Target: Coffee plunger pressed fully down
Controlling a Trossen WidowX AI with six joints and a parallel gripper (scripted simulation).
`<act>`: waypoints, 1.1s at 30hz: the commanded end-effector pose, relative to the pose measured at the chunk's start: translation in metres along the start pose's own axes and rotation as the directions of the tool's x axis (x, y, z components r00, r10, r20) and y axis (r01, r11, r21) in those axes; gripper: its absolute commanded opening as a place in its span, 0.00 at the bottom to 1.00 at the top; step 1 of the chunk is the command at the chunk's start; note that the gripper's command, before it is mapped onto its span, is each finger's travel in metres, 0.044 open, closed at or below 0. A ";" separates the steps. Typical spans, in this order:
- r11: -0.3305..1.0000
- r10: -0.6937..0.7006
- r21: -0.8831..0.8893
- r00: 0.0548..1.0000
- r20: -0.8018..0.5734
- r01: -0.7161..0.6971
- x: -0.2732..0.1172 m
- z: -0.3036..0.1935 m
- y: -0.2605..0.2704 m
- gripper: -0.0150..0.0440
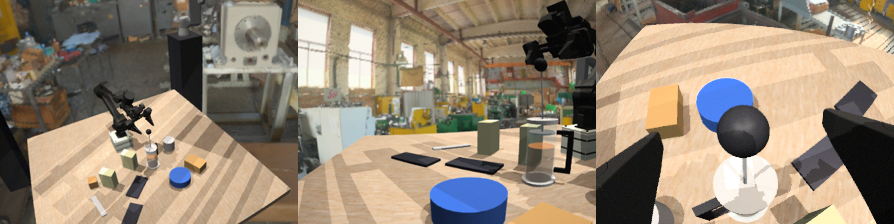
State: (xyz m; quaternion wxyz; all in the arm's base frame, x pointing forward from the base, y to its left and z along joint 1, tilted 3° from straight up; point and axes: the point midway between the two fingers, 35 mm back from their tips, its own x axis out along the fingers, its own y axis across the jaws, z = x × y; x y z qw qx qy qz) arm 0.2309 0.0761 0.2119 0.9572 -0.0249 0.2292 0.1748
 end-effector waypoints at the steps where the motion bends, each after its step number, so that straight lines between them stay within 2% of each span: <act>1: 1.000 -0.003 0.004 1.000 -0.005 0.003 0.007 -0.002 0.000 1.00; 8: 1.000 -0.003 0.004 1.000 -0.004 0.003 0.015 -0.002 0.000 1.00; 19: 1.000 -0.003 0.004 1.000 -0.004 0.003 0.015 -0.002 0.000 0.51; 23: 1.000 -0.003 0.004 1.000 -0.004 0.003 0.015 -0.002 0.000 0.47; 33: 1.000 -0.003 0.004 1.000 -0.004 0.003 0.017 -0.004 0.000 0.47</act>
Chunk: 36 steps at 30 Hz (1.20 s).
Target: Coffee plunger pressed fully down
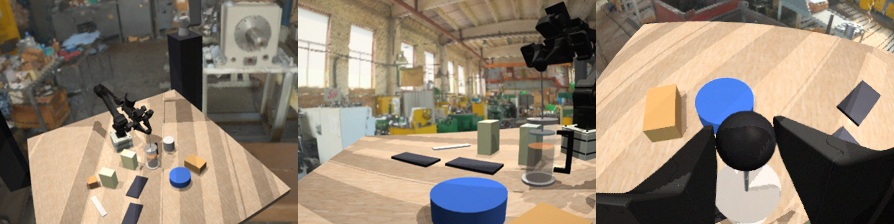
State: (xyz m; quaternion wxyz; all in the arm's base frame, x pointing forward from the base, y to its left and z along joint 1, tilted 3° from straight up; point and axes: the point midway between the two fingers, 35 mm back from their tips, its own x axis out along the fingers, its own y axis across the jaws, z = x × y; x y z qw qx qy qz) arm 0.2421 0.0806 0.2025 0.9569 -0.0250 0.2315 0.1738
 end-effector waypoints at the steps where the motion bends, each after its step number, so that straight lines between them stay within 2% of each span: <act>1: 1.000 -0.001 0.003 1.000 0.001 0.001 0.003 -0.002 0.000 0.47; 36: 1.000 -0.001 0.003 1.000 0.002 0.001 0.040 -0.046 0.000 0.47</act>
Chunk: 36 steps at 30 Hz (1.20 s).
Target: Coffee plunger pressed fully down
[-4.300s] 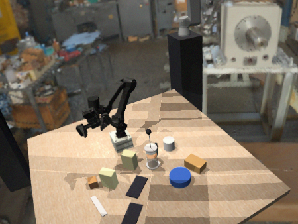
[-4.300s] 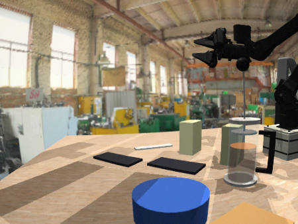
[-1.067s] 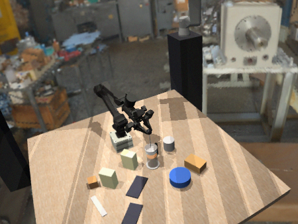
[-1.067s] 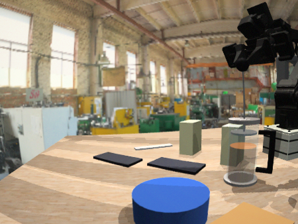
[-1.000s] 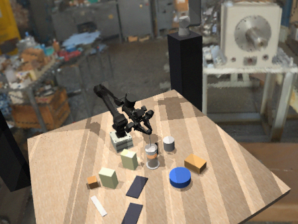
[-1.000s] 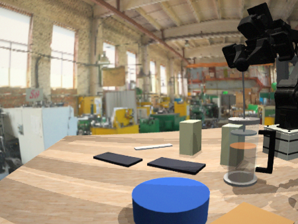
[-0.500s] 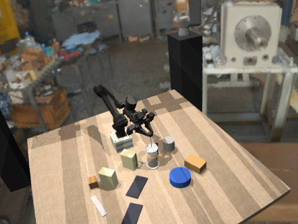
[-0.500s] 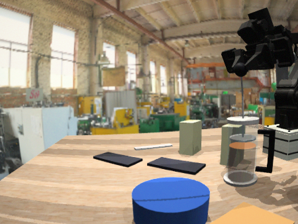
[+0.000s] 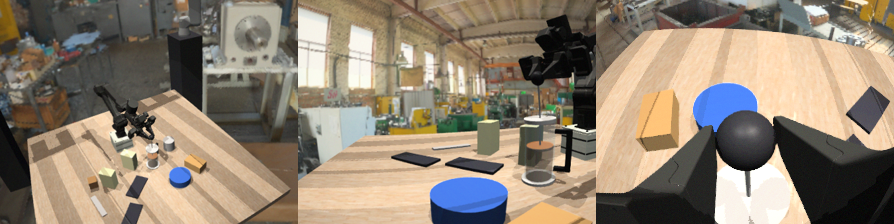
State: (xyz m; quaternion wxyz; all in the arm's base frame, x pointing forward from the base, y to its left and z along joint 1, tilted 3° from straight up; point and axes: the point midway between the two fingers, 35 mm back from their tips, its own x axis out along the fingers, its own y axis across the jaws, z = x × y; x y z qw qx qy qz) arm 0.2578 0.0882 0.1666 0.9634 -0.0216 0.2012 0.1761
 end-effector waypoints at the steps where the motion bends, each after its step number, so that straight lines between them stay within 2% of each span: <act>1: 1.000 -0.003 0.008 0.998 -0.061 0.003 0.008 -0.024 -0.001 0.47; 19: 1.000 -0.003 0.008 0.998 -0.060 0.003 0.027 -0.045 0.000 0.47; 36: 1.000 -0.002 0.008 0.998 -0.059 0.003 0.039 -0.039 0.001 0.47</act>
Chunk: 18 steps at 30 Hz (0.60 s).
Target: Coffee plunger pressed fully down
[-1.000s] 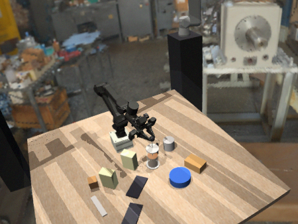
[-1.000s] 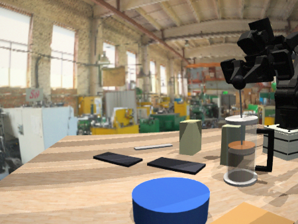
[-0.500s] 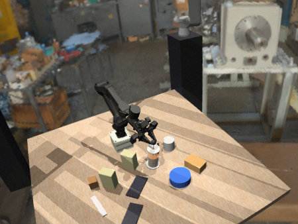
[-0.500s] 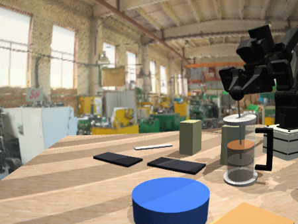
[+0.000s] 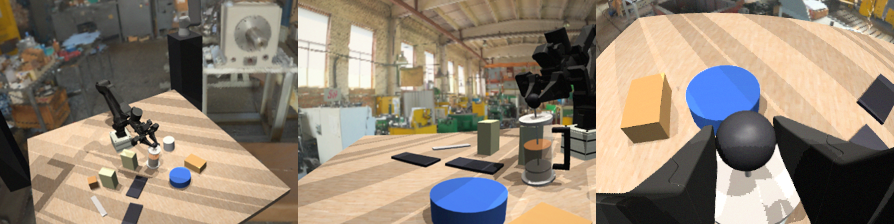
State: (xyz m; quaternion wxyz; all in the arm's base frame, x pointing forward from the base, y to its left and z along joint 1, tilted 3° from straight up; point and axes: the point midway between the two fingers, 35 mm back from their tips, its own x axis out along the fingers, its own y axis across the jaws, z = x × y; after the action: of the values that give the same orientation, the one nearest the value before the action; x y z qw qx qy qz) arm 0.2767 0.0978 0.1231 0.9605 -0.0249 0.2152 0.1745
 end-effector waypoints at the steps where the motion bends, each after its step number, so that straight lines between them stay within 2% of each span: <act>1: 1.000 0.000 0.009 1.000 -0.029 0.000 0.003 -0.007 0.000 0.47; 18: 1.000 0.000 0.009 1.000 -0.029 0.000 0.006 -0.003 0.000 0.47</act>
State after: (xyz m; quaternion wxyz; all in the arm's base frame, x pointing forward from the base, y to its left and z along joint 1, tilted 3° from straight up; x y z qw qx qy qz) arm 0.2804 0.0992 0.1211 0.9589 -0.0254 0.2224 0.1741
